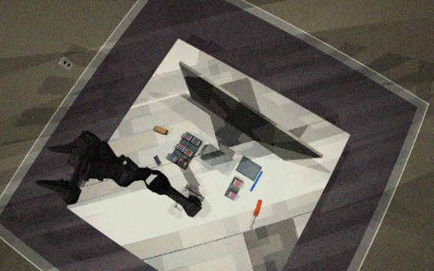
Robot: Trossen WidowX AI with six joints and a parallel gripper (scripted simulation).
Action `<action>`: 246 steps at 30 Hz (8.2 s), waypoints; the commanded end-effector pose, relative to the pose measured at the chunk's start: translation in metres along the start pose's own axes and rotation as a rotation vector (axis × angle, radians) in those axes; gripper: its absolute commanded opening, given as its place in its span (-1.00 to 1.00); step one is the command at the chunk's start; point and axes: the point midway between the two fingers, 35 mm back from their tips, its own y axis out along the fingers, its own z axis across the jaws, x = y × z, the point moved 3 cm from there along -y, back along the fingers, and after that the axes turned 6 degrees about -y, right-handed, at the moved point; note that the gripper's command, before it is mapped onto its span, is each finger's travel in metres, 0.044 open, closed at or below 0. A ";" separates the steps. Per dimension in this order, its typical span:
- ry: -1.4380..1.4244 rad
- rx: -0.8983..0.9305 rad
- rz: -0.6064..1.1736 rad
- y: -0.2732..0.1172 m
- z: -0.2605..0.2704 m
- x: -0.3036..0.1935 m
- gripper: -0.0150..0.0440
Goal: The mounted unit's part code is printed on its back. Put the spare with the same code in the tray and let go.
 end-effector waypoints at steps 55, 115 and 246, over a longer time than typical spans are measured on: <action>0.402 0.378 1.566 -0.249 0.046 -0.417 1.00; 0.282 2.593 2.411 -0.595 0.202 -0.056 1.00; 0.690 3.247 -0.140 -0.683 0.110 0.160 -0.49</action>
